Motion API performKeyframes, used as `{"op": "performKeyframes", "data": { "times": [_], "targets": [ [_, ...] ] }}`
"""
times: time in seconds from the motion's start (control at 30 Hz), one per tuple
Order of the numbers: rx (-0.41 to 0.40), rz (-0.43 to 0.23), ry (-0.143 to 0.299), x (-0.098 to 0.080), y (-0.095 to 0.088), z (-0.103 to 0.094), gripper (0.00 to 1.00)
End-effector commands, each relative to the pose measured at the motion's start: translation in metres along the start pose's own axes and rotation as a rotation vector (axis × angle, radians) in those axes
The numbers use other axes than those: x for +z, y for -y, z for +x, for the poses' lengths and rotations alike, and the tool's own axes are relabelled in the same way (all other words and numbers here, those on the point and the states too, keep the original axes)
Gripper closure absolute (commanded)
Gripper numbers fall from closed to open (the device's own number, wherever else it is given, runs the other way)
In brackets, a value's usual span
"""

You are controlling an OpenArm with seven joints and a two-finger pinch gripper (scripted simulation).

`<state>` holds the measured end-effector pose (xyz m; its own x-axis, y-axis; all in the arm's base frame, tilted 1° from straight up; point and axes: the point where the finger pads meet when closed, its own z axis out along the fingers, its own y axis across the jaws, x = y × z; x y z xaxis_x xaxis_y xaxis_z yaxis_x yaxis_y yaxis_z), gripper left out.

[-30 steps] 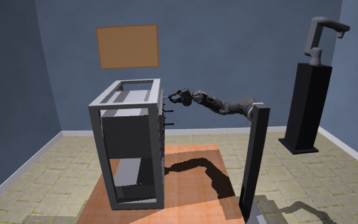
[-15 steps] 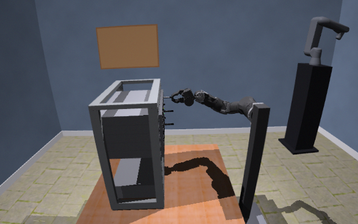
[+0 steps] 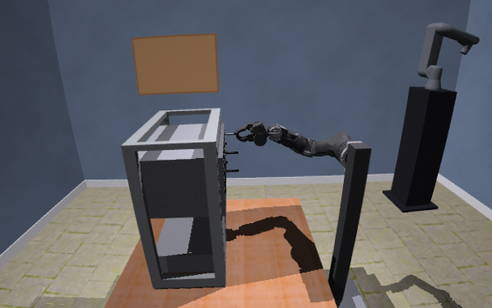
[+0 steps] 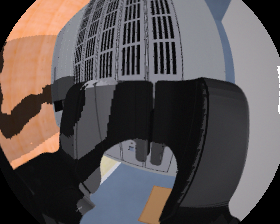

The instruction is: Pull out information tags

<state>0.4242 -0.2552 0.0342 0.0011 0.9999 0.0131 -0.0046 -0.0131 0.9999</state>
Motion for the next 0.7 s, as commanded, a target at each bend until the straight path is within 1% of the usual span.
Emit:
{"op": "performKeyframes", "data": {
  "times": [0.0, 0.2, 0.23, 0.67],
  "targets": [
    [0.000, -0.006, -0.005, -0.0027, -0.0034, 0.0009, 1.00],
    [0.000, -0.006, -0.005, -0.0027, -0.0034, 0.0009, 1.00],
    [0.000, -0.006, -0.005, -0.0027, -0.0034, 0.0009, 0.90],
    [0.001, -0.005, -0.004, -0.0025, -0.0030, 0.0003, 0.90]
  ]
}}
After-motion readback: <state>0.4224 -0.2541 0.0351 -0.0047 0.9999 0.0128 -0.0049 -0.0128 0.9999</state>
